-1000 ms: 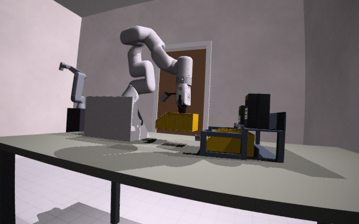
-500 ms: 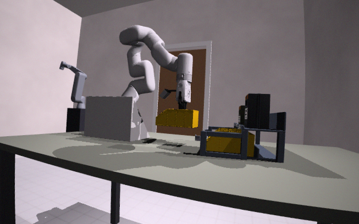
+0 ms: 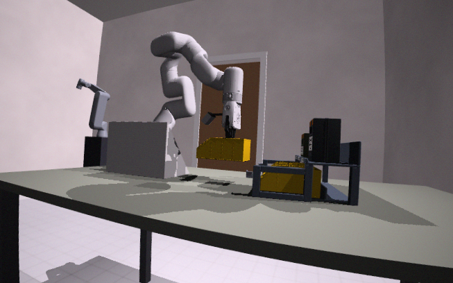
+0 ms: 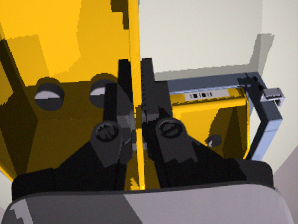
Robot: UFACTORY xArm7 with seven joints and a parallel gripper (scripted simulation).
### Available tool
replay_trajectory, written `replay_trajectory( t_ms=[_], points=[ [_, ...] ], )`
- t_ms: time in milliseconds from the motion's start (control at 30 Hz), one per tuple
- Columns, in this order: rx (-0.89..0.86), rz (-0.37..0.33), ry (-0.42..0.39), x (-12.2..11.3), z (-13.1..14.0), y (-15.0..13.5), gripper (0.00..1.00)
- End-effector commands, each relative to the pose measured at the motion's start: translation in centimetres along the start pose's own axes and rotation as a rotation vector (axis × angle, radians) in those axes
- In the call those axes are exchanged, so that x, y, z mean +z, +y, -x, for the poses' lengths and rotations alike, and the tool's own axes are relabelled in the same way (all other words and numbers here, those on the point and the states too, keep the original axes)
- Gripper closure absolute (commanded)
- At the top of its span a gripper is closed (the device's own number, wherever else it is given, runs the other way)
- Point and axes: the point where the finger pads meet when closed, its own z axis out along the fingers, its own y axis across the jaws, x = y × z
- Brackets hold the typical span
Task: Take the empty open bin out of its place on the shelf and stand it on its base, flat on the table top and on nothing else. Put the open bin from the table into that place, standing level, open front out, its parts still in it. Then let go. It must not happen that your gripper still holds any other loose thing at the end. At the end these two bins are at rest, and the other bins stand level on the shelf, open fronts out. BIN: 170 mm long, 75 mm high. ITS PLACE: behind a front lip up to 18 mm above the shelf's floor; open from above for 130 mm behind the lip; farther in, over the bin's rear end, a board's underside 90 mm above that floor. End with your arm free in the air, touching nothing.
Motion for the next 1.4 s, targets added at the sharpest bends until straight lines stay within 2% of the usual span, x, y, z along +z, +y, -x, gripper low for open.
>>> replay_trajectory(
  t_ms=[0,167,333,967,1367],
  points=[
    [-0.018,-0.002,-0.003,-0.1,0.0,0.6,1.0],
    [-0.073,-0.002,-0.003,-0.2,-0.2,2.5,1.0],
    [-0.09,-0.002,-0.003,-0.2,-0.3,3.1,1.0],
    [-0.092,-0.002,-0.003,-0.1,-0.3,3.1,1.0],
    [-0.092,-0.002,-0.003,1.6,-0.3,3.1,1.0]
  ],
)
